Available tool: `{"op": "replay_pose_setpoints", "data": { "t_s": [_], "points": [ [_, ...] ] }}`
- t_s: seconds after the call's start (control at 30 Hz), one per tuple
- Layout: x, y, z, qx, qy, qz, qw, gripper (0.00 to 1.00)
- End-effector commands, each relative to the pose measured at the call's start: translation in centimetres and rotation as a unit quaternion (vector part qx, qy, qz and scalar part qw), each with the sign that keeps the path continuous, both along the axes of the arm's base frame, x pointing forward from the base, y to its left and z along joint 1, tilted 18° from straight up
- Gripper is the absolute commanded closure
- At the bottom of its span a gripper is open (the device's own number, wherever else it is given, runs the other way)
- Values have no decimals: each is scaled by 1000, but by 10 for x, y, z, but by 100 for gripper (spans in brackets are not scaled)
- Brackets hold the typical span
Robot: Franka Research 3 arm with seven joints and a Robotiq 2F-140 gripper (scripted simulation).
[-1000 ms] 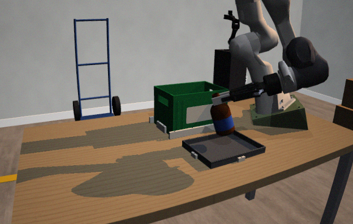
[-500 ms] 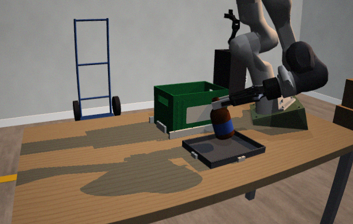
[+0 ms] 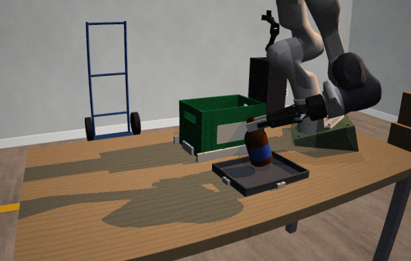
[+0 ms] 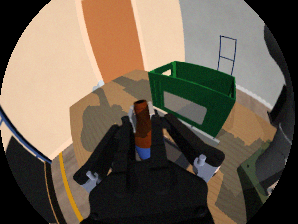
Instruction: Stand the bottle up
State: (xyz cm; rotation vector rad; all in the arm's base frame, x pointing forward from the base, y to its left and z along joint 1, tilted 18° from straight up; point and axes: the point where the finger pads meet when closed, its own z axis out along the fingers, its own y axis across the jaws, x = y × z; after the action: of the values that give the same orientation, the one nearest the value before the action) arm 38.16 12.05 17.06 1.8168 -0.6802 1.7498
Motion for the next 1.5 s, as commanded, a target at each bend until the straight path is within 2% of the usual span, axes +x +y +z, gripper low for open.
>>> {"op": "replay_pose_setpoints", "data": {
  "t_s": [0.0,1.47],
  "points": [
    [2,0,-2,6,-6,0,1000,100],
    [4,-2,-8,6,-6,0,1000,100]
  ]
}}
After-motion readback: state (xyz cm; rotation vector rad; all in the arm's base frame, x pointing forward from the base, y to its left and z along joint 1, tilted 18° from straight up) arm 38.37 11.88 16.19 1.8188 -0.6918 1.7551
